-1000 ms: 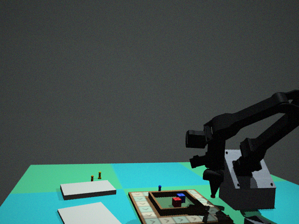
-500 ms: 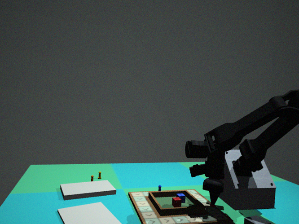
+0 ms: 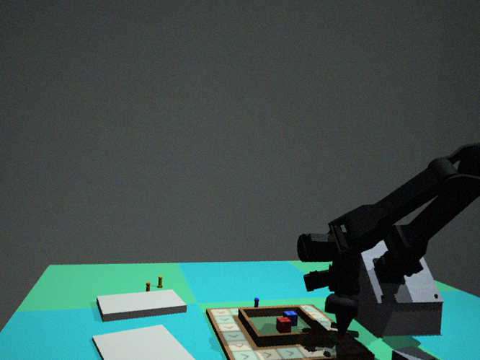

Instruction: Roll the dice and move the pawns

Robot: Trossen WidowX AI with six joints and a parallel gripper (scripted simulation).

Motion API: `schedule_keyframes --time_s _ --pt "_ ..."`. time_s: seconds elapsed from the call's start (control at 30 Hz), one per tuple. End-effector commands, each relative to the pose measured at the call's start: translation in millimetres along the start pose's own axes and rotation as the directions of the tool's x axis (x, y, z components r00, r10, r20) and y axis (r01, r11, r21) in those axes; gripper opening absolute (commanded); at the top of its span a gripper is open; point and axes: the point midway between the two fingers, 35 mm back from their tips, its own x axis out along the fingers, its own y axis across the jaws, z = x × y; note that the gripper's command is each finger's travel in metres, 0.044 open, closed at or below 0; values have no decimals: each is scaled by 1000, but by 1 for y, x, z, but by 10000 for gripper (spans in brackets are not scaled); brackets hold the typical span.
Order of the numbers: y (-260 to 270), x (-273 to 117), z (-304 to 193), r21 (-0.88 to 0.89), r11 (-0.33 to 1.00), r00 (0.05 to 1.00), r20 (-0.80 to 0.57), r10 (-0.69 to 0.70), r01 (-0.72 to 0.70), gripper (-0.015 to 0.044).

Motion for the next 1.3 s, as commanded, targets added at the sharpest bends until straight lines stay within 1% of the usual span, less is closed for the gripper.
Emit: schedule_keyframes --time_s 0.0,0.33,0.4,0.53,0.67,0.77,0.97,1.1,1.27 --pt "0 -1 0 -4 1000 1000 1 0 0 131" --pt "0 -1 0 -4 1000 1000 1 0 0 394" --pt "0 -6 1 -3 1000 1000 2 -2 2 440" --pt "-1 -42 1 3 1000 1000 -2 -4 4 440" --pt "-1 -48 0 4 1000 1000 -4 -1 1 440" --pt "2 -52 14 0 1000 1000 -2 -3 3 361" --pt "1 -64 76 -18 1000 1000 5 -9 9 204" --pt "-11 -67 119 -30 999 1000 8 -10 11 200" --pt "-38 -65 171 -46 999 1000 9 -9 10 200"
